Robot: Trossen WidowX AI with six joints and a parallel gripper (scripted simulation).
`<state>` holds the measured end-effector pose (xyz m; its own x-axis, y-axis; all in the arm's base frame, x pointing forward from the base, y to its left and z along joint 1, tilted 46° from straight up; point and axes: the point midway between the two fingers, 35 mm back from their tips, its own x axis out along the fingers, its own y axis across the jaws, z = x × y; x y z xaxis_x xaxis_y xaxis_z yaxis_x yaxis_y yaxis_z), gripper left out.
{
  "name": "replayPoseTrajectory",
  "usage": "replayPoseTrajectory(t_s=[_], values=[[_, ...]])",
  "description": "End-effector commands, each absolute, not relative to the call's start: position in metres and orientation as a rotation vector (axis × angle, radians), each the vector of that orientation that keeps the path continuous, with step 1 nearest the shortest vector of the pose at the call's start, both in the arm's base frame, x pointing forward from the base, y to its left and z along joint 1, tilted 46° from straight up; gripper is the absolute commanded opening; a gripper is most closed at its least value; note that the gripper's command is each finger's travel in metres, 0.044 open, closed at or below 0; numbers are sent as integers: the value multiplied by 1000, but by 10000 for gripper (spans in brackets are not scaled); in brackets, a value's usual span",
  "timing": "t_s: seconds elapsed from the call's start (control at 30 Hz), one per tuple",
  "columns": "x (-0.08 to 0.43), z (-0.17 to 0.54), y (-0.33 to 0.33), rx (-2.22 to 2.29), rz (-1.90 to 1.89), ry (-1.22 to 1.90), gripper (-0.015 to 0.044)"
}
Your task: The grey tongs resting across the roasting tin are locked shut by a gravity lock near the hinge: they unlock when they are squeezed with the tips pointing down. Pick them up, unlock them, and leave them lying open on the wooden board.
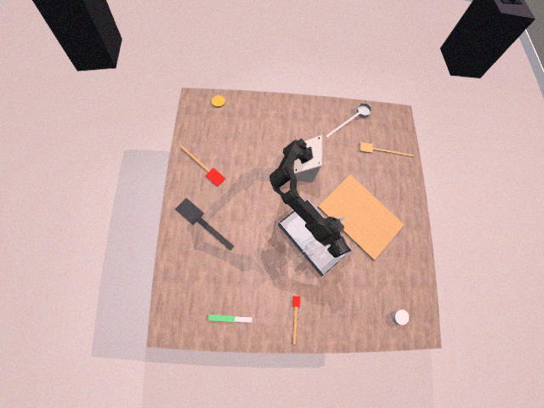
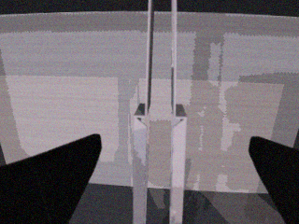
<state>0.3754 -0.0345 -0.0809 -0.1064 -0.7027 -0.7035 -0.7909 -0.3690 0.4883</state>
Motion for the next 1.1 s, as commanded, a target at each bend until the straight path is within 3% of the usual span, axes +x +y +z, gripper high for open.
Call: replayPoseTrajectory(t_s=[0.0,0.6,1.0,1.07], values=[[372,-88,-42,-2038,1507,1717,440],[368,-102,-58,-2038,1506,1721,440],[370,-100,-55,-2035,1497,1717,125],[370,-100,-55,-2035,1497,1717,112]])
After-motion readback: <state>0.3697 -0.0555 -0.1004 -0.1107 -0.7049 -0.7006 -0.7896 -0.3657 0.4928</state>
